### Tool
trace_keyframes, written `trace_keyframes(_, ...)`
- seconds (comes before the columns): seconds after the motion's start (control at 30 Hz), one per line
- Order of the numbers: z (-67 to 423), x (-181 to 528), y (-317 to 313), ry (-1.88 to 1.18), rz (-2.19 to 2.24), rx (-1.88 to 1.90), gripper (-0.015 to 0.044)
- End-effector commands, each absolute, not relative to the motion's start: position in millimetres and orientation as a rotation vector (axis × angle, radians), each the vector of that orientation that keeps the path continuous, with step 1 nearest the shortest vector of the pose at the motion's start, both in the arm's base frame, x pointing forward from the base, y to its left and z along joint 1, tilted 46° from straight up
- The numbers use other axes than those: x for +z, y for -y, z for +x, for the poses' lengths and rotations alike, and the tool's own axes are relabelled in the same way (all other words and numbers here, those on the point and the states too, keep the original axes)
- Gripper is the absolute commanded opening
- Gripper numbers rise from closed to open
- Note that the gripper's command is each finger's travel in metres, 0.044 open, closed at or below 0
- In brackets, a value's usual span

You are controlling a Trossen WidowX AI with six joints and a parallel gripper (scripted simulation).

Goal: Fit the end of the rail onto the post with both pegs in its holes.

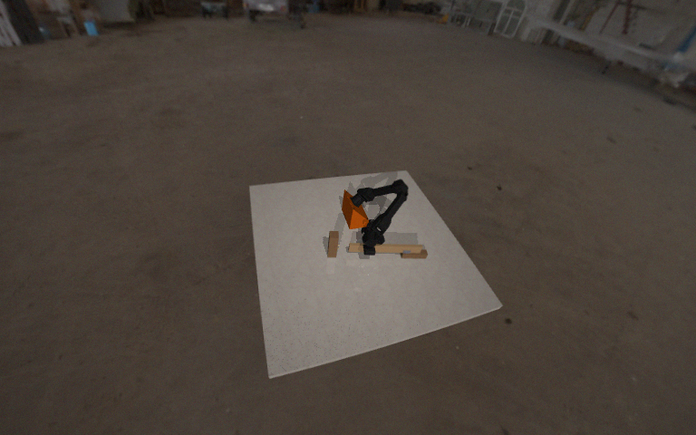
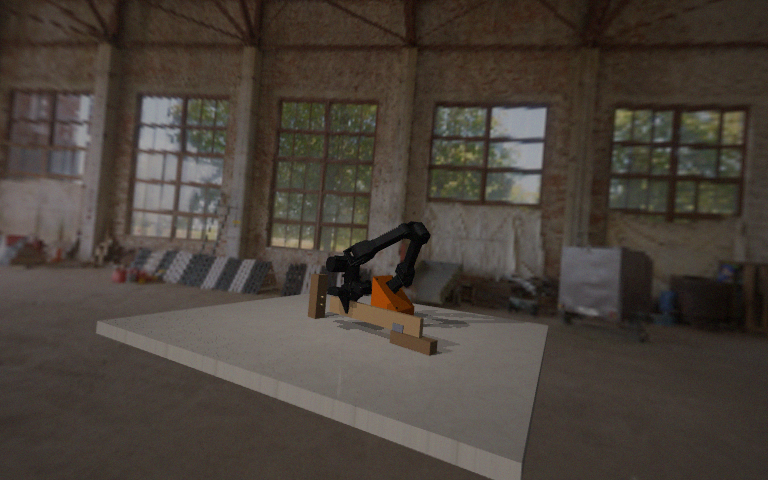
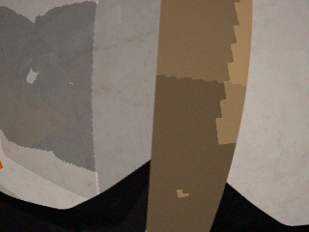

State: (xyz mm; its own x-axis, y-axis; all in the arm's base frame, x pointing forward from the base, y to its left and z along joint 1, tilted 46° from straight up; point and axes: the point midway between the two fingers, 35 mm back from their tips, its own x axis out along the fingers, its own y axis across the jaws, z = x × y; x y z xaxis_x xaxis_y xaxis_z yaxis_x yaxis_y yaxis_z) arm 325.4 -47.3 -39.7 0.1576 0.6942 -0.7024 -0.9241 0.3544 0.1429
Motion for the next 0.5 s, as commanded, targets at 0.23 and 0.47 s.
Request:
trace_keyframes(0.23,324.1,-38.0,48.7,-0.776,-0.353,1.189,0.0000)
trace_keyframes(0.47,323.8,-38.9,47.6,-0.776,-0.353,1.189,0.0000)
